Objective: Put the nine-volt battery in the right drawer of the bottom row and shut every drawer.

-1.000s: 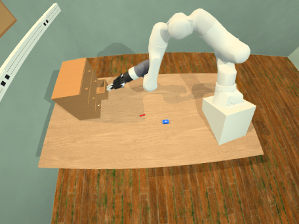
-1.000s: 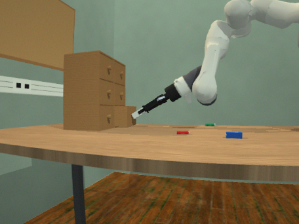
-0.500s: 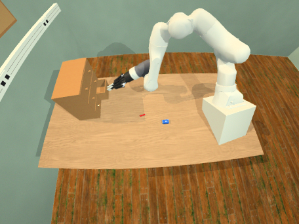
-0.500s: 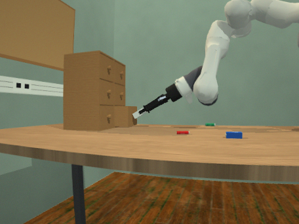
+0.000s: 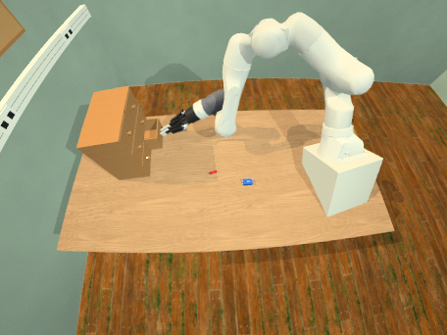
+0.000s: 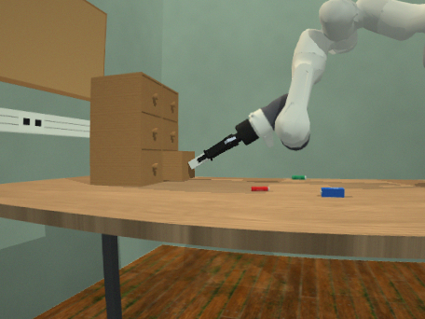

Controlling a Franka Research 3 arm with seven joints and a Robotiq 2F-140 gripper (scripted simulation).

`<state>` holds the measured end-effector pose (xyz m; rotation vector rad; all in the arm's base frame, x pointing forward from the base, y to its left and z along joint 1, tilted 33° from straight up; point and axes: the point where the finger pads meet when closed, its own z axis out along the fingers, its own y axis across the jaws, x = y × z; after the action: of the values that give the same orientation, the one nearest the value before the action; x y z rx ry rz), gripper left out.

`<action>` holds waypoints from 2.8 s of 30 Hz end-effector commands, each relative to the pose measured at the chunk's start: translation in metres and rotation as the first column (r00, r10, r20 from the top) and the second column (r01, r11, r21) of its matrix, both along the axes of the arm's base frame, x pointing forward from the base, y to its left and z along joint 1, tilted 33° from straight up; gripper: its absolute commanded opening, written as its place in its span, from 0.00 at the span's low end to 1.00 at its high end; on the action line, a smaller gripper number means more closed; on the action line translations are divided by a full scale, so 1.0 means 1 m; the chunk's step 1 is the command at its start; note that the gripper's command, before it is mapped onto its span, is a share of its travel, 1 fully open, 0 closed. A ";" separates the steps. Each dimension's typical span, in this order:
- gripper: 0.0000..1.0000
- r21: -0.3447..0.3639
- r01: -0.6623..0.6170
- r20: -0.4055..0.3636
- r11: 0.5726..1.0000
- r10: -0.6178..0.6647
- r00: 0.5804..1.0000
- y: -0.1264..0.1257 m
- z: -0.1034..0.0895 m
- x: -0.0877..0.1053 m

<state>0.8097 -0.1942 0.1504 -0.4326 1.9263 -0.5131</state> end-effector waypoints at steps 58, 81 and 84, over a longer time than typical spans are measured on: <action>0.28 0.002 0.006 0.003 1.000 -0.006 1.000 0.038 0.072 -0.112; 0.28 0.382 0.348 0.147 0.856 -0.428 0.892 0.044 0.085 -0.135; 0.28 0.412 0.368 0.151 0.834 -0.460 0.875 0.045 0.087 -0.136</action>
<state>0.6764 -0.1431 0.2326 0.1830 1.8515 -0.4517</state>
